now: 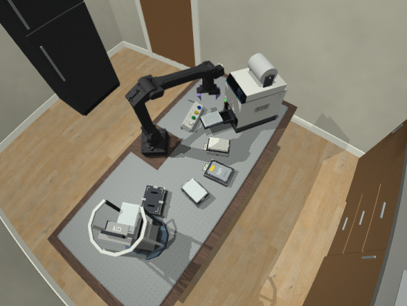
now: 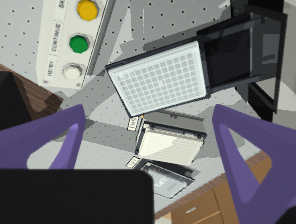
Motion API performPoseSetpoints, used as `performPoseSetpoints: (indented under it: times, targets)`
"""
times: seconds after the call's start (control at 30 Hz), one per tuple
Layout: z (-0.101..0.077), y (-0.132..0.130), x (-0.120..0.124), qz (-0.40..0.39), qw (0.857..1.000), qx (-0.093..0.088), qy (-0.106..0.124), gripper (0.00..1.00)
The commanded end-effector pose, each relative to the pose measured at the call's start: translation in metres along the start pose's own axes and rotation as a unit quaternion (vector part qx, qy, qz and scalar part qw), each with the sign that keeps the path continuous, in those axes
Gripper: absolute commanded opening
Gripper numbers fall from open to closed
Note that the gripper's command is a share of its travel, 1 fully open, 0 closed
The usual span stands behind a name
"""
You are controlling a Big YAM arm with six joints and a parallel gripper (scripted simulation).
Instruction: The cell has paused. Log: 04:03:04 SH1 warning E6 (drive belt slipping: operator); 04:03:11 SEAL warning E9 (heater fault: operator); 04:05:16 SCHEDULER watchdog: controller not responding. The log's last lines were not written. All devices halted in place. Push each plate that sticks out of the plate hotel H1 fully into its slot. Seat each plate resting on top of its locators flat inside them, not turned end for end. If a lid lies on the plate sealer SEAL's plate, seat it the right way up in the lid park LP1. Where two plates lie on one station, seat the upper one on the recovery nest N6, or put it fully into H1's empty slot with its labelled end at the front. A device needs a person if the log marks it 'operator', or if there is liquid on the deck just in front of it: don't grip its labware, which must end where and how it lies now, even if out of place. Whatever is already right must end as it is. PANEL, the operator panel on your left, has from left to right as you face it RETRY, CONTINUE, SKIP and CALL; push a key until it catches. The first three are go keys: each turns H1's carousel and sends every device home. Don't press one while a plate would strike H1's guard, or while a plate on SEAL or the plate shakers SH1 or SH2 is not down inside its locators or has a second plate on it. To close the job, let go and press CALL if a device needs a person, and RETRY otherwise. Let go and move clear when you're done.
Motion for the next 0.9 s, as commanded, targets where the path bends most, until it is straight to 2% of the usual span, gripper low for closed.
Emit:
performPoseSetpoints:
  times: [0.0, 0.23, 0.43, 0.47, 0.73, 0.77, 0.87]
  targets:
    - [-0.017, -0.016, -0.007, -0.060, 0.998, 0.023, -0.017, 1.00]
    - [-0.017, -0.016, -0.007, -0.141, 0.990, 0.024, -0.015, 1.00]
    - [-0.017, -0.016, -0.007, -0.155, 0.987, 0.024, -0.015, 1.00]
    - [-0.013, -0.009, -0.004, -0.153, 0.988, 0.016, -0.009, 1.00]
    - [-0.013, -0.009, -0.004, -0.153, 0.988, 0.016, -0.009, 1.00]
    - [0.008, -0.005, -0.002, -0.158, 0.987, 0.000, -0.002, 1.00]
    - [0.011, -0.006, 0.000, -0.156, 0.988, -0.001, -0.002, 1.00]
Point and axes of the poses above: the point where the finger pads meet when closed, its own z axis out along the fingers, its own y axis across the jaws, x = y × z, the point moved 5 cm from there along -z, back along the fingers, and after that the axes turned 2 degrees about z, right-handed, at the moved point
